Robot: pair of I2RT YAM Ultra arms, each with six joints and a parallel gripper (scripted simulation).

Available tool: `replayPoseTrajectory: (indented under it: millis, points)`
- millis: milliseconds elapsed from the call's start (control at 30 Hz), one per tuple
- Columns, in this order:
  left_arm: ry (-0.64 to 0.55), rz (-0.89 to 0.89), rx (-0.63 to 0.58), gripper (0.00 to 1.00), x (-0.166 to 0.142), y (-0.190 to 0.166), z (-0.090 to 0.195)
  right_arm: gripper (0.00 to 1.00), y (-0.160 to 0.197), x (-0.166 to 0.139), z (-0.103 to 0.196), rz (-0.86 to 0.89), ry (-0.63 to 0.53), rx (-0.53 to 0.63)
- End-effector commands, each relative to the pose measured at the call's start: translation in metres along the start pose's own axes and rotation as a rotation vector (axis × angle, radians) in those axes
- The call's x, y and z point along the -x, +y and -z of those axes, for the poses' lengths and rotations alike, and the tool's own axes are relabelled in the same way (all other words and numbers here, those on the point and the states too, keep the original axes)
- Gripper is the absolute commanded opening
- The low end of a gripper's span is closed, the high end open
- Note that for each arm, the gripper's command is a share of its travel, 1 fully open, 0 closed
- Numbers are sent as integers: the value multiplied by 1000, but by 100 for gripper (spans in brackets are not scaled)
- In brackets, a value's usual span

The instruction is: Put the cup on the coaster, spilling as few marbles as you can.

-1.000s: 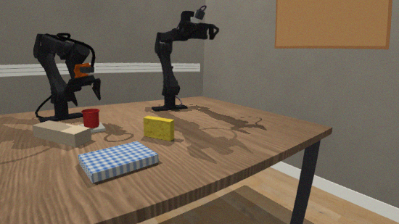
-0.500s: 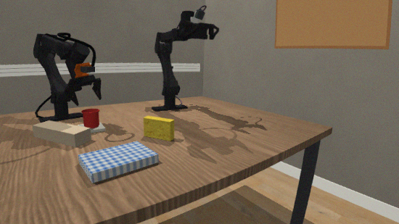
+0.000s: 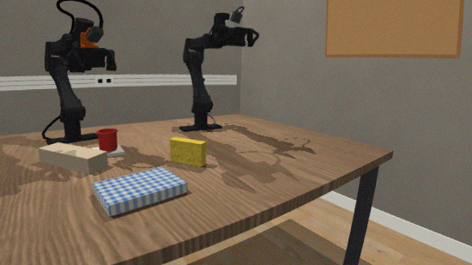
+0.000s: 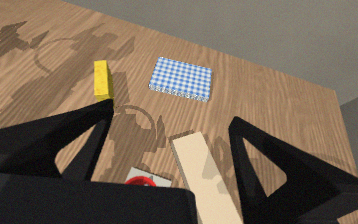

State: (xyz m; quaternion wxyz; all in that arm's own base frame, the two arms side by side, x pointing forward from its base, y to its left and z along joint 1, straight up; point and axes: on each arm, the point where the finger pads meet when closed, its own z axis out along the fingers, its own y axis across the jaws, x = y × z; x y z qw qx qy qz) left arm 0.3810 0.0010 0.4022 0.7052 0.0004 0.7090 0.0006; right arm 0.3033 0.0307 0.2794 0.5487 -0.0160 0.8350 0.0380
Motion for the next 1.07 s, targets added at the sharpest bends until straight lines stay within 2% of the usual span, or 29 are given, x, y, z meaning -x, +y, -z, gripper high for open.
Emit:
replayPoseTrajectory:
  millis: [0, 200, 333, 467, 1033]
  points:
    - [-19, 5, 1, 100, 12, 0, -2, 100, -5, 62, -11, 28, -180, -6]
    - [-19, 5, 1, 100, 12, 0, -2, 100, -20, 131, -9, 39, -376, -51]
    - [-19, 5, 1, 100, 12, 0, -2, 100, -26, 152, -11, 42, -432, -67]
    - [-19, 5, 1, 100, 12, 0, -2, 100, -29, 160, -14, 42, -446, -75]
    - [-19, 5, 1, 100, 12, 0, -2, 100, -30, 155, -17, 36, -422, -75]
